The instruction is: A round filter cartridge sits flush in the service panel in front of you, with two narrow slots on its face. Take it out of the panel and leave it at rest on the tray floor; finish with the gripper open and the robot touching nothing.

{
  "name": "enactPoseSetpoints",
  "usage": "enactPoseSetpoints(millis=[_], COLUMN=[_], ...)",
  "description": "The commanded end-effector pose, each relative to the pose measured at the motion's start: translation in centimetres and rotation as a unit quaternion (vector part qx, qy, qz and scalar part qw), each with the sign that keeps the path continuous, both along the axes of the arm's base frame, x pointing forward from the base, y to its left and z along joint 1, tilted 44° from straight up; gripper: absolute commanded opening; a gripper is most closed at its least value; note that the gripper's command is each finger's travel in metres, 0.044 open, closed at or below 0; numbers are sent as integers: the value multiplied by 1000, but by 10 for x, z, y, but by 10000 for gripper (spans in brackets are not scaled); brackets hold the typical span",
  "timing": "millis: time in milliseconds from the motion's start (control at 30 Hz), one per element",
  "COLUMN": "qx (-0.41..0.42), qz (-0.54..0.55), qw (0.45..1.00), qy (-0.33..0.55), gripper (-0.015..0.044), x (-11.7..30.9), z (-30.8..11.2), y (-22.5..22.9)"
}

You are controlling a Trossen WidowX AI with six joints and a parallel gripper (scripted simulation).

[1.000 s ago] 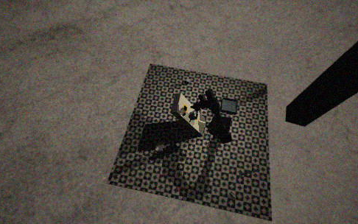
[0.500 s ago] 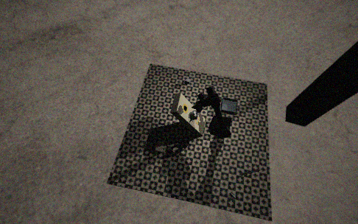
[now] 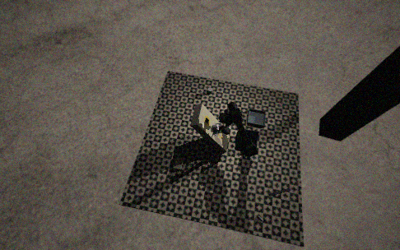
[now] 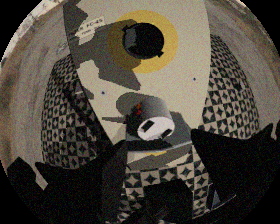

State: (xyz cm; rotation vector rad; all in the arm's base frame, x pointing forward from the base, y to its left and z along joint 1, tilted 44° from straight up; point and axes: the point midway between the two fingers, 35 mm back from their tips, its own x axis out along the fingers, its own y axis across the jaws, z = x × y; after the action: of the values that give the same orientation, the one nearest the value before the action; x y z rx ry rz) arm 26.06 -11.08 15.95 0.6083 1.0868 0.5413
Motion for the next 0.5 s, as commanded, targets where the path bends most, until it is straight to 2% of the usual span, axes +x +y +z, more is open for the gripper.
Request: enactPoseSetpoints(millis=[0, 467], qx=[-5, -5], qz=[8, 7], qw=[1000, 1000], qy=[0, -1], gripper=[305, 305], x=[1, 9], z=[-4, -19], y=[5, 20])
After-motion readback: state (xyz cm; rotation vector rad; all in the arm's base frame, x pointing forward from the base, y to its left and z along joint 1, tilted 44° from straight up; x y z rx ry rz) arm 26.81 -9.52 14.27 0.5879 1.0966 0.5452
